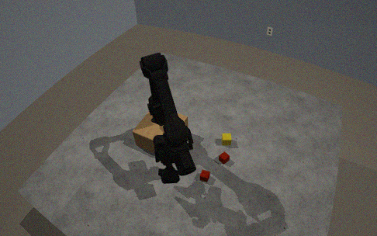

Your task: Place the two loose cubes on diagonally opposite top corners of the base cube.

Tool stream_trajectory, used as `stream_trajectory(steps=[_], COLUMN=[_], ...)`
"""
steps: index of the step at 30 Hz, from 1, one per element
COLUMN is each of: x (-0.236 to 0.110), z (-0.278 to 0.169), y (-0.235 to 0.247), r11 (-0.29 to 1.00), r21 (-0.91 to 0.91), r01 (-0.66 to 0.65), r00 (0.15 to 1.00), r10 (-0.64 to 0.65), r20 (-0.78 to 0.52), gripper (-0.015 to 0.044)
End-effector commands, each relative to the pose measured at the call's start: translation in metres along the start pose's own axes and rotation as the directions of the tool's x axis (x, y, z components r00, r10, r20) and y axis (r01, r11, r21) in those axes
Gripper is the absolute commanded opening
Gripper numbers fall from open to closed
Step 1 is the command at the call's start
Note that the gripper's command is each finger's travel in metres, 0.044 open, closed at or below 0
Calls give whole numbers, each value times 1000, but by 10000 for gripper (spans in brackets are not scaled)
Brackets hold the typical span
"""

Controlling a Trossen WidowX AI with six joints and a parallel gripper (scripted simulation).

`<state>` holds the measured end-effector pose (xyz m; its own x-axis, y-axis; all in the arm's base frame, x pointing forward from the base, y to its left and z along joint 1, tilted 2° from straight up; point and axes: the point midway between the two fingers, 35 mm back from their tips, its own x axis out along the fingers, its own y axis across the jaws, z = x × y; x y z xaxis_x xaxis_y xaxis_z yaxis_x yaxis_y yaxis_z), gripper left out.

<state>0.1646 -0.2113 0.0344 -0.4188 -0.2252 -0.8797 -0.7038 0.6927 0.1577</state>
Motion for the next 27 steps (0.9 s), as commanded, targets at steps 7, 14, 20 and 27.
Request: stream_trajectory(steps=[7,14,20,27], x=[-51,-89,-121,-141], z=[80,145,199,232], y=[-14,-3,23,47], r11=[982,950,911,880], r21=[-99,-187,-266,-320], r01=[158,251,315,351], r00=[980,946,908,881], r10=[-144,-199,-209,-195], r20=[136,257,363,430], gripper=[265,265,265,265])
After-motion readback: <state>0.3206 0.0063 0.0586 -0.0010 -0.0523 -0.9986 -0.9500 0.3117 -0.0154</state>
